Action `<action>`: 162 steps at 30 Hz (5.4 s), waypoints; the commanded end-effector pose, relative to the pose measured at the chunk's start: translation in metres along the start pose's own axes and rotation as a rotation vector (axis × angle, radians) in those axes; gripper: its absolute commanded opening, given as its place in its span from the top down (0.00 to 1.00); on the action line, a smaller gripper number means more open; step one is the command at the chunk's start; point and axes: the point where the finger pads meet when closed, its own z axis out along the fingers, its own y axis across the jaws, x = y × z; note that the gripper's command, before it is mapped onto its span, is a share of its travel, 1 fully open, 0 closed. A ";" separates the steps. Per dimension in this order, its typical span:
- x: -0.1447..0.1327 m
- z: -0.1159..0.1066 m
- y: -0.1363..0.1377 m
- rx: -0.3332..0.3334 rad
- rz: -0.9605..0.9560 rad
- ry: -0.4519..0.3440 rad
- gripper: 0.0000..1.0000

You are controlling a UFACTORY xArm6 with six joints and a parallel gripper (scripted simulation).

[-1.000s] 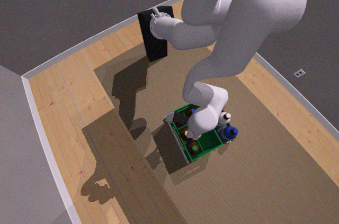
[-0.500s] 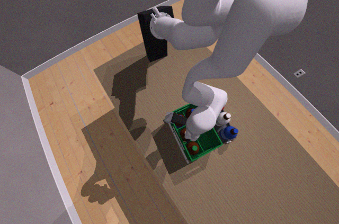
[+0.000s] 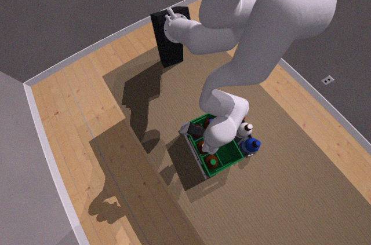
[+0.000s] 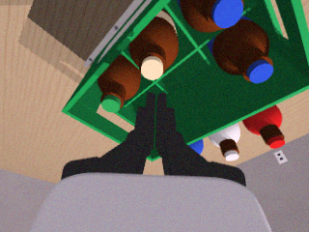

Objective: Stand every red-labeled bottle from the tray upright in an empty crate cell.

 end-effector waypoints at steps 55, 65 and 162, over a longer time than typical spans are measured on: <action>-0.098 0.000 0.167 -0.006 0.096 0.003 1.00; -0.113 0.000 0.190 -0.002 0.111 0.001 1.00; -0.140 0.040 0.234 0.002 0.137 -0.002 0.35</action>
